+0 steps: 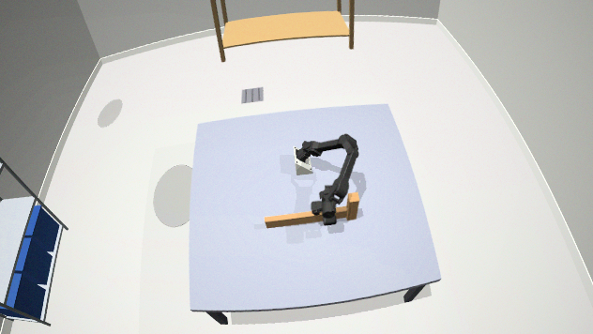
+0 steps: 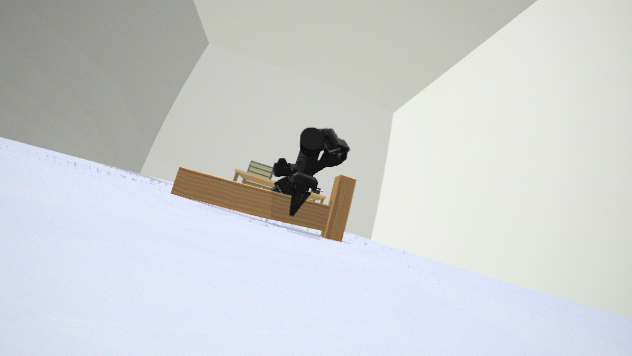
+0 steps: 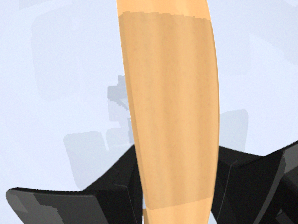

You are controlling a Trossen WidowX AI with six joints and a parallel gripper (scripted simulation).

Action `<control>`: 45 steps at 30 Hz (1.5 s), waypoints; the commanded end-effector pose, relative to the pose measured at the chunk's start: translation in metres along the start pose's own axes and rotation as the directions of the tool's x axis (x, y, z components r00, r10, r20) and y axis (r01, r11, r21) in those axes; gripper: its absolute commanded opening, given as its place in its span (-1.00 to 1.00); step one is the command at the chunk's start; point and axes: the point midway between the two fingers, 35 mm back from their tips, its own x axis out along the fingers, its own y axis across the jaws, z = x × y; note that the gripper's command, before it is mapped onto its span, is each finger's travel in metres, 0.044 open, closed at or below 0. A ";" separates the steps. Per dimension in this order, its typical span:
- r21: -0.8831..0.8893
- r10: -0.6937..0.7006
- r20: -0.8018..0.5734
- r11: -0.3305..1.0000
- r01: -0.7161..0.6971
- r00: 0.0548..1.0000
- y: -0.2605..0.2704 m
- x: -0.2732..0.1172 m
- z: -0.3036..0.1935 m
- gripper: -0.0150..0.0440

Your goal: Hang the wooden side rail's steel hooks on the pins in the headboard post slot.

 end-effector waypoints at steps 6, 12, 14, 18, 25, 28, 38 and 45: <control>-0.003 0.007 -0.007 1.000 -0.007 1.000 0.001 0.001 -0.001 -0.49; 0.002 0.000 0.000 1.000 0.000 1.000 0.000 0.001 0.001 -0.31; 0.002 0.000 0.000 1.000 0.000 1.000 0.000 0.001 0.001 -0.14; 0.002 0.000 0.000 1.000 0.000 1.000 0.000 0.001 0.001 0.22; 0.001 0.002 -0.001 1.000 -0.002 1.000 0.000 -0.009 0.001 0.84; -0.001 0.005 -0.004 1.000 -0.005 1.000 0.000 -0.031 0.001 1.00; -0.002 0.006 -0.004 1.000 -0.006 1.000 0.000 -0.039 0.017 1.00; -0.002 0.006 -0.003 1.000 -0.006 1.000 -0.001 -0.039 0.031 1.00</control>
